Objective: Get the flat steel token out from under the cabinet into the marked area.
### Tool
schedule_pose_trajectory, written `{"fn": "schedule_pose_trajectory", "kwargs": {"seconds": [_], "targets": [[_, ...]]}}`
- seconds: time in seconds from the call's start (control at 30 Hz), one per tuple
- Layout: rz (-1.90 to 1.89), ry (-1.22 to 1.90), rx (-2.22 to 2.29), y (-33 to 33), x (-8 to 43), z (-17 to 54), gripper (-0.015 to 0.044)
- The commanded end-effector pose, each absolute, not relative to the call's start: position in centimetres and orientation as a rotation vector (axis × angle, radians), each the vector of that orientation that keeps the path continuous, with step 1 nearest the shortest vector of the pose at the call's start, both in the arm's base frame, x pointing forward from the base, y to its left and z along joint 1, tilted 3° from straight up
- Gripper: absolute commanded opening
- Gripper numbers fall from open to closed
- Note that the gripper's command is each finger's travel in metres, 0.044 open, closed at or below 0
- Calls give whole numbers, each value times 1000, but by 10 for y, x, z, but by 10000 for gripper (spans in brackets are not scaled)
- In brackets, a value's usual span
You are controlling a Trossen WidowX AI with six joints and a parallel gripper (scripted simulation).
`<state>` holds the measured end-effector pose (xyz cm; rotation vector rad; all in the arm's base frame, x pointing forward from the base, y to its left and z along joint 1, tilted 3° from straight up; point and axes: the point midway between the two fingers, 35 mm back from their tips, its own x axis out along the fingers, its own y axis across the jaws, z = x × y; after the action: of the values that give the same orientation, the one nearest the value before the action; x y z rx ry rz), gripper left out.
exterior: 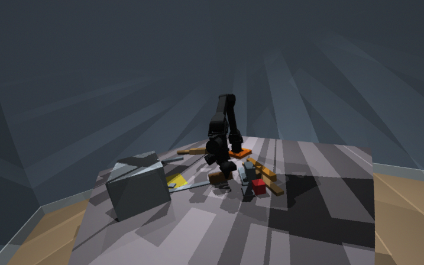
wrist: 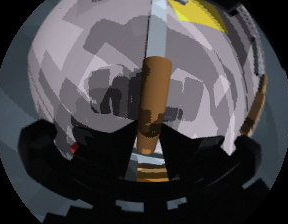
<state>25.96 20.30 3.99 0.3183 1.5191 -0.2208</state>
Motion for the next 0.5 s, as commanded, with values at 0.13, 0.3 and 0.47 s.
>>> {"fn": "schedule_pose_trajectory", "kwargs": {"seconds": [0.13,0.3,0.47], "targets": [[-222,1515,318,197,276,41,0],[-222,1514,318,194,284,41,0],[-222,1514,317,191,292,41,0]]}}
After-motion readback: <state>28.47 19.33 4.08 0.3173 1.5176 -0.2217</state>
